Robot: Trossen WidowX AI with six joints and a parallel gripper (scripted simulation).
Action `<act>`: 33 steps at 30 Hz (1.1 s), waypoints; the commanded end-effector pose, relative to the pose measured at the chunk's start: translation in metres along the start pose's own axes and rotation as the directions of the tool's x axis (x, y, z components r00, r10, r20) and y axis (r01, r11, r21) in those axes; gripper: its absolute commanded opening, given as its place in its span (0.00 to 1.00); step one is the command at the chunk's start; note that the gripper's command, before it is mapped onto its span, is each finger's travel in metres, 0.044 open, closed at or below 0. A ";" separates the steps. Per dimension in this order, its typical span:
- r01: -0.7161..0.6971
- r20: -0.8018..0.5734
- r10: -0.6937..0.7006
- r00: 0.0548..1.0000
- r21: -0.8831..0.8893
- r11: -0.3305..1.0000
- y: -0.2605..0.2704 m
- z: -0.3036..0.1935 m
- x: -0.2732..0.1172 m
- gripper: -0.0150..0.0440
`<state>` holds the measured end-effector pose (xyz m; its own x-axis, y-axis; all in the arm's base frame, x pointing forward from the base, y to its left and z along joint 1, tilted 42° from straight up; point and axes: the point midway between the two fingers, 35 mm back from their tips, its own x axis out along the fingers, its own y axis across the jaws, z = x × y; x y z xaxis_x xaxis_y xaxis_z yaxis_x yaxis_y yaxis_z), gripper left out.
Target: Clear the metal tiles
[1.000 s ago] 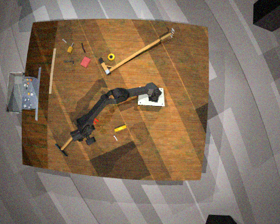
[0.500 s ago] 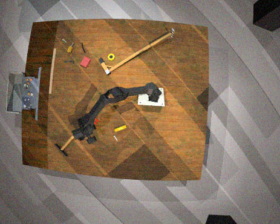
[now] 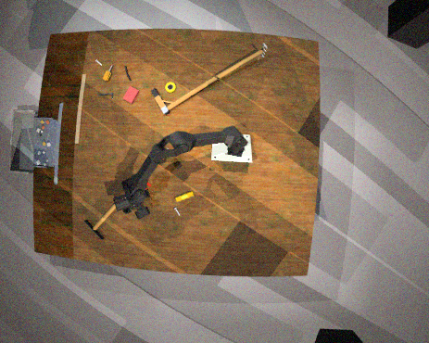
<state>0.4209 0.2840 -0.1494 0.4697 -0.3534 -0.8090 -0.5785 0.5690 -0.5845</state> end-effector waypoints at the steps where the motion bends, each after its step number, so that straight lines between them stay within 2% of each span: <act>1: 0.001 -0.012 -0.002 1.000 -0.009 1.000 0.000 -0.009 0.012 0.25; 18: 0.005 -0.013 -0.005 1.000 -0.010 1.000 -0.001 -0.032 0.042 0.25; 33: 0.005 -0.013 -0.005 1.000 -0.010 1.000 -0.009 -0.028 0.045 0.25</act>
<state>0.4264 0.2451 -0.1803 0.4708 -0.3623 -0.8044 -0.5768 0.5635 -0.5914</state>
